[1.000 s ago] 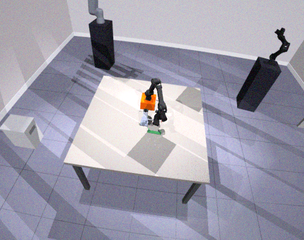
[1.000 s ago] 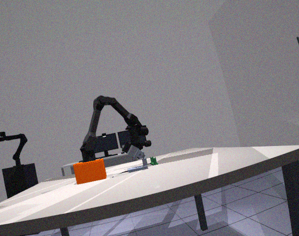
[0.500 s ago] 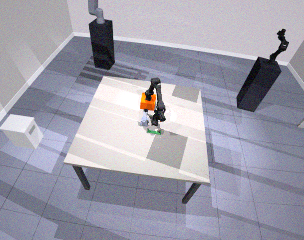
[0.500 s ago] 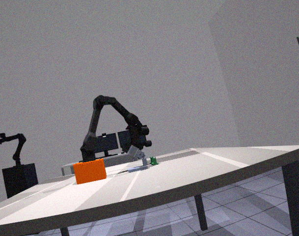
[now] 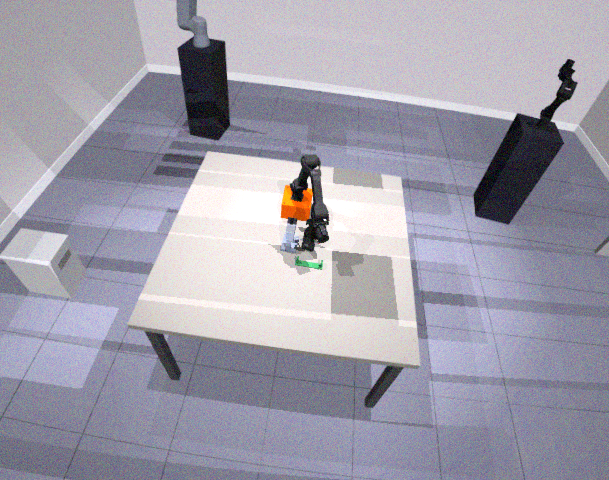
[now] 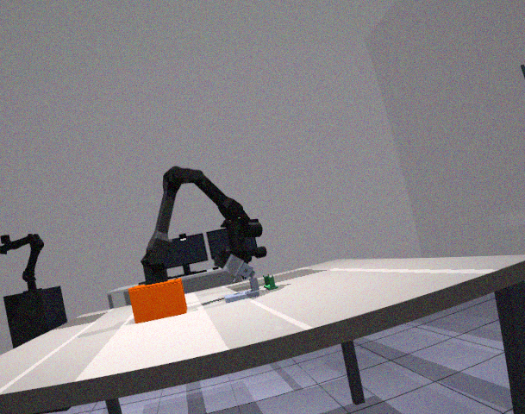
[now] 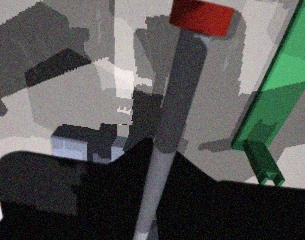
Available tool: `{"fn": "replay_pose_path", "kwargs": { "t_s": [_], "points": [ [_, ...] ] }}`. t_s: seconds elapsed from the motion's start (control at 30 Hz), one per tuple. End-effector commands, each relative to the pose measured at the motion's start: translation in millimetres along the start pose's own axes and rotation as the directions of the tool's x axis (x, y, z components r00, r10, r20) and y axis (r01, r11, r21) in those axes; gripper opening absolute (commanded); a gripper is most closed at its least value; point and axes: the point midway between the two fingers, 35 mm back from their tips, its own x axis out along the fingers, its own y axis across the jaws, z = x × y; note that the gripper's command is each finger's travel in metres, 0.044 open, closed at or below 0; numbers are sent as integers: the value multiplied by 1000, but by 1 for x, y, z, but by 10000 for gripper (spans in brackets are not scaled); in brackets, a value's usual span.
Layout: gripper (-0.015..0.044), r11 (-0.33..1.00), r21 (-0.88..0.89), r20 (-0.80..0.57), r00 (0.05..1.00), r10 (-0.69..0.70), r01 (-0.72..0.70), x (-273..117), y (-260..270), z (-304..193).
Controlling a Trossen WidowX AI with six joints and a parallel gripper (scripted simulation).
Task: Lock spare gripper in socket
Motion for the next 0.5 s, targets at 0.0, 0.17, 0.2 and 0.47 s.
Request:
{"fn": "replay_pose_path", "kwargs": {
  "t_s": [0.0, 0.17, 0.2, 0.47],
  "points": [
    [0, 1000, -2, 4, 1000, -2, 2, 0, 0, -2],
    [0, 1000, -2, 4, 1000, 0, 0, 1, 0, -7],
    [0, 1000, -2, 4, 1000, 0, 0, 2, 0, -7],
    [0, 1000, -3, 4, 1000, 1, -1, 3, 0, -13]
  ]
}}
